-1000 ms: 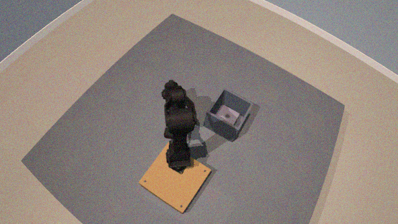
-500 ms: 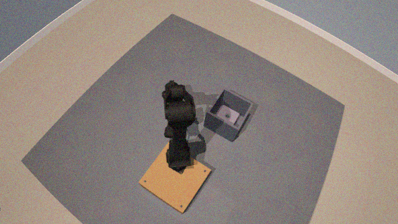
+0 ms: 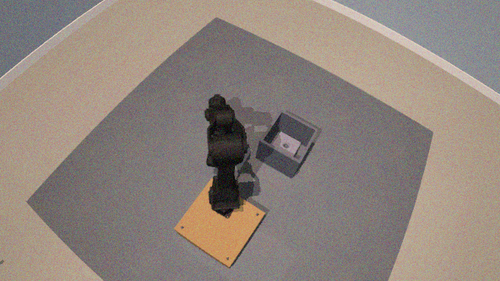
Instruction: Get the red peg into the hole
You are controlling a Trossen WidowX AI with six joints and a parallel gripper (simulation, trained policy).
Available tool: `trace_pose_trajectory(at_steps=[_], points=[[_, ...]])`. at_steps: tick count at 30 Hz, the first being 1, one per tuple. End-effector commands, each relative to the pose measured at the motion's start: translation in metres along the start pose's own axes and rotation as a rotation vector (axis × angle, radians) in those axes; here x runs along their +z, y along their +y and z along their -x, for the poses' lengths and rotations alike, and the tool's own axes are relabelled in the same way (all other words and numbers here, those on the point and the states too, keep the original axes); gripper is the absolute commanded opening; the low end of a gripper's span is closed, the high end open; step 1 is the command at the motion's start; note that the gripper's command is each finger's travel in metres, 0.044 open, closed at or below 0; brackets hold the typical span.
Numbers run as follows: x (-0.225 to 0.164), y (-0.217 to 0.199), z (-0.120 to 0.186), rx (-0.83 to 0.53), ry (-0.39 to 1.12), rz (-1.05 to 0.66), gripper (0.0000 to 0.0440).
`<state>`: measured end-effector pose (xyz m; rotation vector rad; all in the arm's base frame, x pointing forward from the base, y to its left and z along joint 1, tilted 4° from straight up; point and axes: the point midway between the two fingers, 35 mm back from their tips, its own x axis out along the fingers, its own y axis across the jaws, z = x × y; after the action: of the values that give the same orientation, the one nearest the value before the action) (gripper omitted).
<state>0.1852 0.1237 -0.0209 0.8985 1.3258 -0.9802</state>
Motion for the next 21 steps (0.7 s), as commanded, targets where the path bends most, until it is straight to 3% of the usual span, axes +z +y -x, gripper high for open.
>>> trace_pose_trajectory(at_steps=[1, 21], points=[[-0.002, 0.012, 0.014, 0.048, 0.023, -0.022, 0.0000], [0.017, 0.059, 0.094, 0.268, 0.047, -0.049, 0.0000]])
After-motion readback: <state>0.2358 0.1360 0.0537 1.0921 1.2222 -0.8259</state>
